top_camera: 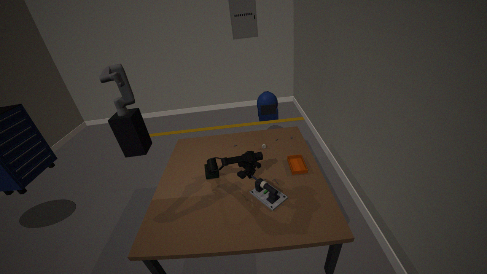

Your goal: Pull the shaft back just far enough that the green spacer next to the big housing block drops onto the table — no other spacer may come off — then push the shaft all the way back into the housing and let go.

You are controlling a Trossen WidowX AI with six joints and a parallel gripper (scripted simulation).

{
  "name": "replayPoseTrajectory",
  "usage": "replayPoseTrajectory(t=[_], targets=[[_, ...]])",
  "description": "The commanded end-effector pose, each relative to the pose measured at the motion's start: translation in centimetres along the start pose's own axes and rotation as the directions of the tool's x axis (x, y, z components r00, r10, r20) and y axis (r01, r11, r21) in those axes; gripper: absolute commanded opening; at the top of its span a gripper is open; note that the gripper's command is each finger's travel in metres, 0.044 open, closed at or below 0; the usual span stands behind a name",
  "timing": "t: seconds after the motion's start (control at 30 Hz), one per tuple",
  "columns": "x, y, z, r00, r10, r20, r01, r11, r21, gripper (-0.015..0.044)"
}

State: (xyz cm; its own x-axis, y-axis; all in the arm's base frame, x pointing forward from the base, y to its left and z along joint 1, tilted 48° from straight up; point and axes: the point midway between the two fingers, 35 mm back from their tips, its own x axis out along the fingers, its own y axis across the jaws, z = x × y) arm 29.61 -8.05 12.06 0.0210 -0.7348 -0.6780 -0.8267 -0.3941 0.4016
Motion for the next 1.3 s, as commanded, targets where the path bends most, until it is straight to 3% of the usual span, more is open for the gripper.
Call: replayPoseTrajectory(t=[0.0,1.27], targets=[[-0.1,0.1,-0.3,1.0,0.002,-0.003,-0.002,1.0,0.002,0.0],[-0.1,0.1,-1.4,1.0,0.002,-0.004,-0.002,1.0,0.002,0.0]])
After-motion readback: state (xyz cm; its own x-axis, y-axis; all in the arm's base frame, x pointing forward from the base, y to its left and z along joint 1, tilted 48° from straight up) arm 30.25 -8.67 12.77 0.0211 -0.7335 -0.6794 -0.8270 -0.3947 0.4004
